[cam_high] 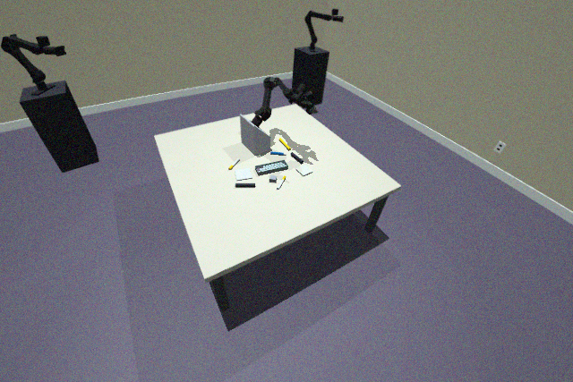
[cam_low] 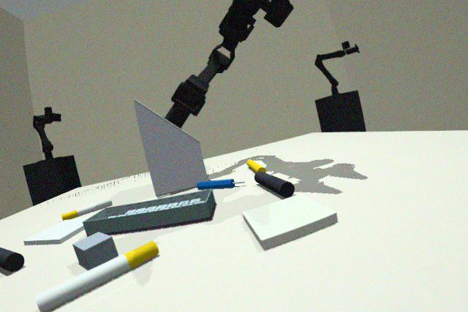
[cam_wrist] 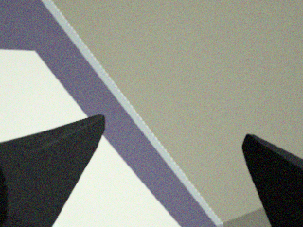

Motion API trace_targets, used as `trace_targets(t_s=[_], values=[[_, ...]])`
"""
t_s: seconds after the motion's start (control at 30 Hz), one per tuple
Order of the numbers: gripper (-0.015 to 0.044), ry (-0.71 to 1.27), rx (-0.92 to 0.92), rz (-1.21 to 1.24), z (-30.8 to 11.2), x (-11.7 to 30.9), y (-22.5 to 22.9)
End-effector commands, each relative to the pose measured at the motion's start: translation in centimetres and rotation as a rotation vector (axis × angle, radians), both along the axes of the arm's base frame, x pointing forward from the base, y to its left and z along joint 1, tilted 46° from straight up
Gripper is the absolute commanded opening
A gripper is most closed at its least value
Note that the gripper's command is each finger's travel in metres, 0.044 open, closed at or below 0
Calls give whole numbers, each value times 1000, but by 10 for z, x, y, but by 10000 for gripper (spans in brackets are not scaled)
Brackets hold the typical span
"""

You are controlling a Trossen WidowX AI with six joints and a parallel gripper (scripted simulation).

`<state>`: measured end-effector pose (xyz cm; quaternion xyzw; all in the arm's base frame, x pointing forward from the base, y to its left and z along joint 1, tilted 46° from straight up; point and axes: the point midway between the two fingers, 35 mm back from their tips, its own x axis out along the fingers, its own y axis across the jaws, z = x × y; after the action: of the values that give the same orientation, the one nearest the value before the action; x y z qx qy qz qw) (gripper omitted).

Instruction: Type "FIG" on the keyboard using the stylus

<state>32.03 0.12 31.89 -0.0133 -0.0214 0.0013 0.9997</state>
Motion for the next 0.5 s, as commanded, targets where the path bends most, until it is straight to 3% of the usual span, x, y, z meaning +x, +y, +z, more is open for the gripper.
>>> trace_targets(t_s=[0.0, 0.23, 0.47], values=[[414, 10, 1, 4, -2, 2, 0], [230, 403, 78, 141, -97, 50, 16], [46, 821, 223, 290, -202, 66, 37]])
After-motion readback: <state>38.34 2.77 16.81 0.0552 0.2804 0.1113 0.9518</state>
